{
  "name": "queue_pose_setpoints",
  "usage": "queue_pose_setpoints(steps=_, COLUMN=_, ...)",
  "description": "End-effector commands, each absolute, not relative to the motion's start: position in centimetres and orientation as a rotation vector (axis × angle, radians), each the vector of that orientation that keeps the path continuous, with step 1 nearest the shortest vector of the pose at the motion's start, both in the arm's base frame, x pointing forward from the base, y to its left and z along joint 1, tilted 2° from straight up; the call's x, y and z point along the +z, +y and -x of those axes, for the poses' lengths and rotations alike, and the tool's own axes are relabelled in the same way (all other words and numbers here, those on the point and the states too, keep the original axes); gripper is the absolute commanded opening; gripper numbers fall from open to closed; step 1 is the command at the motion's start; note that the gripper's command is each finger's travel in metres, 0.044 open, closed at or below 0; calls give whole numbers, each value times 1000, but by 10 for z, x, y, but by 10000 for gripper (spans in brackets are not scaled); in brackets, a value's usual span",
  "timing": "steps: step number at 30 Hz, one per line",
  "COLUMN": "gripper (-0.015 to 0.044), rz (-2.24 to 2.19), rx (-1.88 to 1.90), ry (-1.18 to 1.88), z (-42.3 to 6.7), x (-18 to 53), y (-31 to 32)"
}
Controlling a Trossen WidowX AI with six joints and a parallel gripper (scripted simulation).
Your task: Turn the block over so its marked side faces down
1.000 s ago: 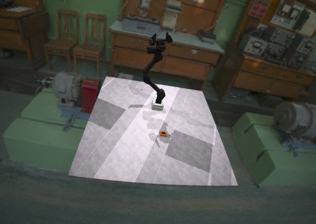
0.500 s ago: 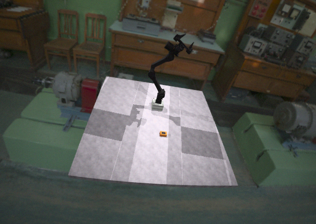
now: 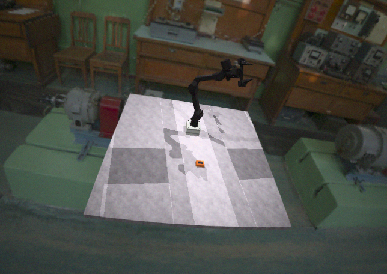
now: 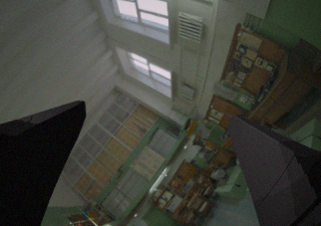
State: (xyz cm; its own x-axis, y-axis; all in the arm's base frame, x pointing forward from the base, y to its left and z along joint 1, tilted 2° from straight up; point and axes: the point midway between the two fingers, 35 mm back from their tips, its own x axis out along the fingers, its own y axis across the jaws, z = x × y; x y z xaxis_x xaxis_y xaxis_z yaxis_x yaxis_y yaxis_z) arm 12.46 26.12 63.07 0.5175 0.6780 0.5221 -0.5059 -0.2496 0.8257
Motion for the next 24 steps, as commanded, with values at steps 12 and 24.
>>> queue_pose_setpoints(steps=12, gripper=440, rz=-921, rx=705, ry=301, z=-263, x=482, y=325)
queue_pose_setpoints(steps=24, gripper=440, rz=-493, rx=422, ry=556, z=-351, x=339, y=305)
